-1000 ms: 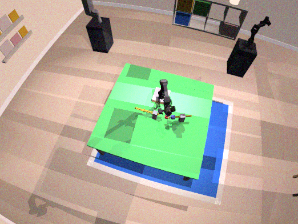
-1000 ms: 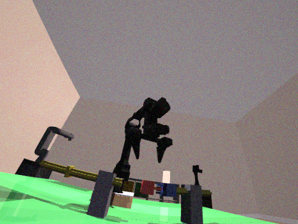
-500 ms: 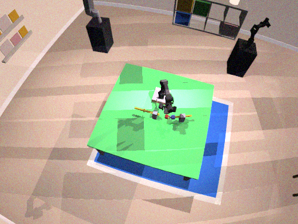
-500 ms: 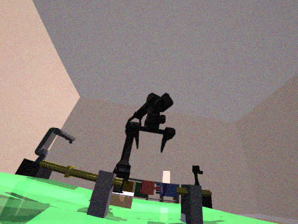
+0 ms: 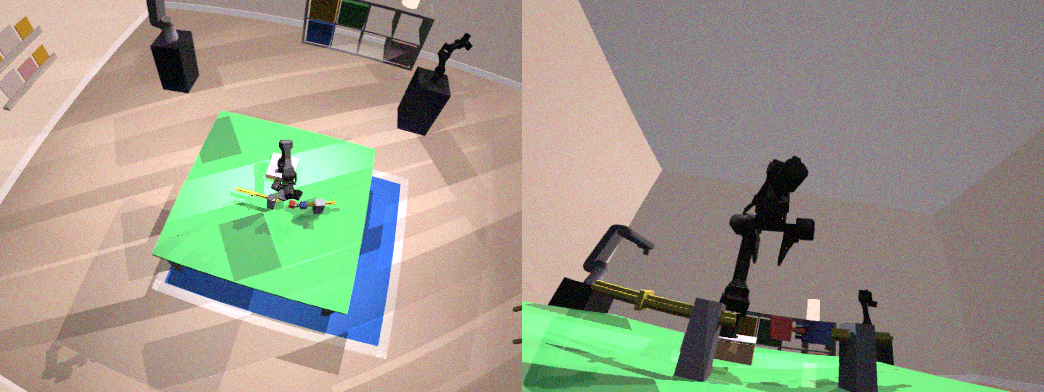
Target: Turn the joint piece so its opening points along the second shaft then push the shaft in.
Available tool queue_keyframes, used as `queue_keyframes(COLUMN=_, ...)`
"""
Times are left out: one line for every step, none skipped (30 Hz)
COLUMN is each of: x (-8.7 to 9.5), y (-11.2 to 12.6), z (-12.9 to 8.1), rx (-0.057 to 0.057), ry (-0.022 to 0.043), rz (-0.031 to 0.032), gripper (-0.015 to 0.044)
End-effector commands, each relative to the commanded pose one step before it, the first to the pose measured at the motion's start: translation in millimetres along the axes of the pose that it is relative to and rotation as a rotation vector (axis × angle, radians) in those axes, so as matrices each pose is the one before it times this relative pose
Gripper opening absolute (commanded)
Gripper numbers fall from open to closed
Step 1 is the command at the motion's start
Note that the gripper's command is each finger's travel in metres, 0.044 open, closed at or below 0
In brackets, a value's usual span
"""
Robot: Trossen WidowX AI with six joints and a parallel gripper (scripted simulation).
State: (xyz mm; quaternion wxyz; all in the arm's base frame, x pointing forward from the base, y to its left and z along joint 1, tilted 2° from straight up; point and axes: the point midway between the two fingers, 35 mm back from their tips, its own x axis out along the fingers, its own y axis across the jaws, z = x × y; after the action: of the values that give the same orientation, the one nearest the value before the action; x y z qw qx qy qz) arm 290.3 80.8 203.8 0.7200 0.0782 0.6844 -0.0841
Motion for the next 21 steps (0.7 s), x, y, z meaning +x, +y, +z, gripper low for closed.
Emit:
queue_keyframes(x=7.45, y=-18.20, z=10.26, rx=0.1171, ry=0.00395, rz=0.00205, gripper=0.0151)
queue_keyframes(x=1.99, y=-5.43, z=3.66, rx=0.0345, ry=-0.00028, rz=-0.00057, gripper=0.0125)
queue_keyframes(x=1.99, y=-5.39, z=3.73, rx=0.0345, ry=-0.00030, rz=-0.00057, gripper=0.0099)
queue_keyframes(x=1.99, y=-5.36, z=3.79, rx=0.0345, ry=-0.00032, rz=-0.00057, gripper=0.0072)
queue_keyframes(x=1.99, y=-5.33, z=3.85, rx=0.0345, ry=-0.00033, rz=-0.00057, gripper=0.0046)
queue_keyframes(x=1.99, y=-5.30, z=3.91, rx=0.0345, ry=-0.00035, rz=-0.00057, gripper=0.0020)
queue_keyframes(x=1.99, y=-5.26, z=3.97, rx=0.0345, ry=-0.00036, rz=-0.00057, gripper=0.0000)
queue_keyframes(x=1.99, y=-5.23, z=4.03, rx=0.0345, ry=-0.00038, rz=-0.00057, gripper=0.0000)
queue_keyframes(x=1.99, y=-5.19, z=4.09, rx=0.0345, ry=-0.00040, rz=-0.00057, gripper=0.0000)
queue_keyframes(x=1.99, y=-5.15, z=4.15, rx=0.0345, ry=-0.00041, rz=-0.00057, gripper=0.0000)
queue_keyframes(x=1.99, y=-5.11, z=4.21, rx=0.0345, ry=-0.00043, rz=-0.00056, gripper=0.0000)
queue_keyframes(x=1.99, y=-5.08, z=4.27, rx=0.0345, ry=-0.00044, rz=-0.00056, gripper=0.0000)
queue_keyframes(x=1.99, y=-5.04, z=4.32, rx=0.0345, ry=-0.00046, rz=-0.00056, gripper=0.0000)
queue_keyframes(x=1.99, y=-4.99, z=4.38, rx=0.0345, ry=-0.00048, rz=-0.00056, gripper=0.0000)
queue_keyframes(x=1.99, y=-4.95, z=4.44, rx=0.0345, ry=-0.00049, rz=-0.00055, gripper=0.0000)
queue_keyframes(x=1.98, y=-4.91, z=4.49, rx=0.0345, ry=-0.00051, rz=-0.00055, gripper=0.0000)
queue_keyframes(x=1.98, y=-4.87, z=4.55, rx=0.0345, ry=-0.00052, rz=-0.00054, gripper=0.0000)
queue_keyframes(x=1.98, y=-4.82, z=4.60, rx=0.0345, ry=-0.00054, rz=-0.00054, gripper=0.0000)
queue_keyframes(x=1.98, y=-4.78, z=4.66, rx=0.0345, ry=-0.00055, rz=-0.00053, gripper=0.0000)
queue_keyframes(x=1.98, y=-4.73, z=4.71, rx=0.0345, ry=-0.00057, rz=-0.00053, gripper=0.0000)
queue_keyframes(x=1.98, y=-4.68, z=4.76, rx=0.0345, ry=-0.00059, rz=-0.00052, gripper=0.0000)
